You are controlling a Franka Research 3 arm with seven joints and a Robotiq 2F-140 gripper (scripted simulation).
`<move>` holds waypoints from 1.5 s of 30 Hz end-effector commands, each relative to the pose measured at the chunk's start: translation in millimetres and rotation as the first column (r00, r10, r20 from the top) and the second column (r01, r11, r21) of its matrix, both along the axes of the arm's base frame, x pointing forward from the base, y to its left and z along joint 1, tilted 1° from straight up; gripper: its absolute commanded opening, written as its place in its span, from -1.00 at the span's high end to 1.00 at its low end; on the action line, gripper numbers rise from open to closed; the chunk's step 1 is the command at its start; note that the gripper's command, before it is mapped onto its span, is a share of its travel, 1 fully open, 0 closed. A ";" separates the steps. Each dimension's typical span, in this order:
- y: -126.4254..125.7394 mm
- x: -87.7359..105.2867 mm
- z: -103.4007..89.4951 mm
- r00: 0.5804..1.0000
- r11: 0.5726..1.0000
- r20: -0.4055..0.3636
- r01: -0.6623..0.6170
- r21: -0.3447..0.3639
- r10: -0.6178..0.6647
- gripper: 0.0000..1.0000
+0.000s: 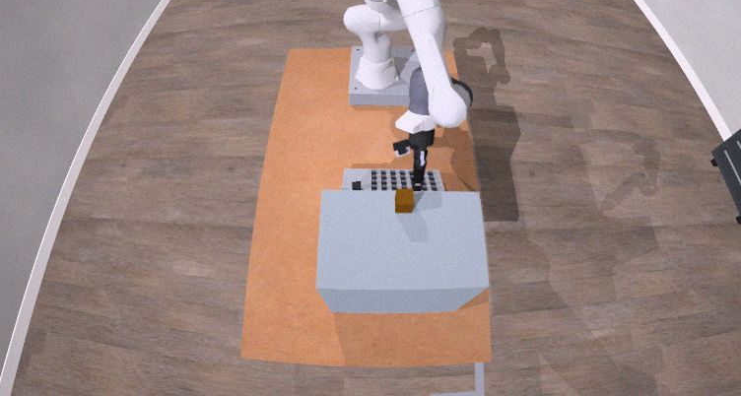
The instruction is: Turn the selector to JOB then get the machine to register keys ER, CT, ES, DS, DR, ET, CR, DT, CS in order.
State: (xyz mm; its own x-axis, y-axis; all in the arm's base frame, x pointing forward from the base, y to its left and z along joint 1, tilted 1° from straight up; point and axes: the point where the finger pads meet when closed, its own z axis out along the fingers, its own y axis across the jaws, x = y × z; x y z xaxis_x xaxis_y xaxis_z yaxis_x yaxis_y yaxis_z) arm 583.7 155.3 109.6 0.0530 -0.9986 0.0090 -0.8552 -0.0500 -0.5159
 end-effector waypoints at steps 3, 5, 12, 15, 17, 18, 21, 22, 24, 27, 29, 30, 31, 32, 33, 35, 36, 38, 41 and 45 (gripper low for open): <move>1.2 1.9 -0.8 1.000 1.000 0.003 -0.001 0.006 0.001 0.80; 1.2 1.9 -0.8 1.000 1.000 0.003 -0.001 0.006 0.001 0.80; 1.2 1.8 -0.7 1.000 1.000 0.003 -0.001 0.006 0.001 0.80; 1.2 1.2 0.4 1.000 1.000 0.003 -0.001 0.006 0.001 0.80; 1.2 0.4 1.8 1.000 1.000 0.003 -0.001 0.006 0.001 0.80; 1.2 0.4 1.8 1.000 1.000 0.003 -0.001 0.006 0.001 0.80; 1.1 -0.8 3.8 1.000 1.000 0.003 -0.001 0.006 0.001 0.80; 1.1 -1.5 4.9 1.000 1.000 0.003 -0.001 0.006 0.001 0.80; 1.0 -3.1 7.5 1.000 1.000 0.003 -0.001 0.006 0.001 0.80; 0.9 -5.7 11.8 1.000 1.000 0.003 -0.001 0.006 0.001 0.80; 0.8 -7.5 14.8 1.000 1.000 0.003 -0.001 0.006 0.001 0.80; 0.7 -8.4 16.3 1.000 1.000 0.003 -0.001 0.006 0.001 0.80; 0.7 -9.3 17.7 1.000 1.000 0.003 -0.001 0.006 0.001 0.80; 0.6 -10.1 19.1 1.000 1.000 0.003 -0.001 0.006 0.001 0.80; 0.6 -10.9 20.4 1.000 1.000 0.003 -0.001 0.006 0.001 0.80; 0.6 -11.7 21.7 1.000 1.000 0.003 -0.001 0.006 0.001 0.80; 0.6 -11.7 21.7 1.000 1.000 0.003 -0.001 0.006 0.001 0.80; 0.5 -13.0 23.9 1.000 1.000 0.003 -0.001 0.006 0.001 0.80; 0.4 -14.6 26.5 1.000 1.000 0.003 -0.001 0.006 0.001 0.80; 0.4 -15.7 28.3 1.000 1.000 0.003 -0.001 0.006 0.001 0.80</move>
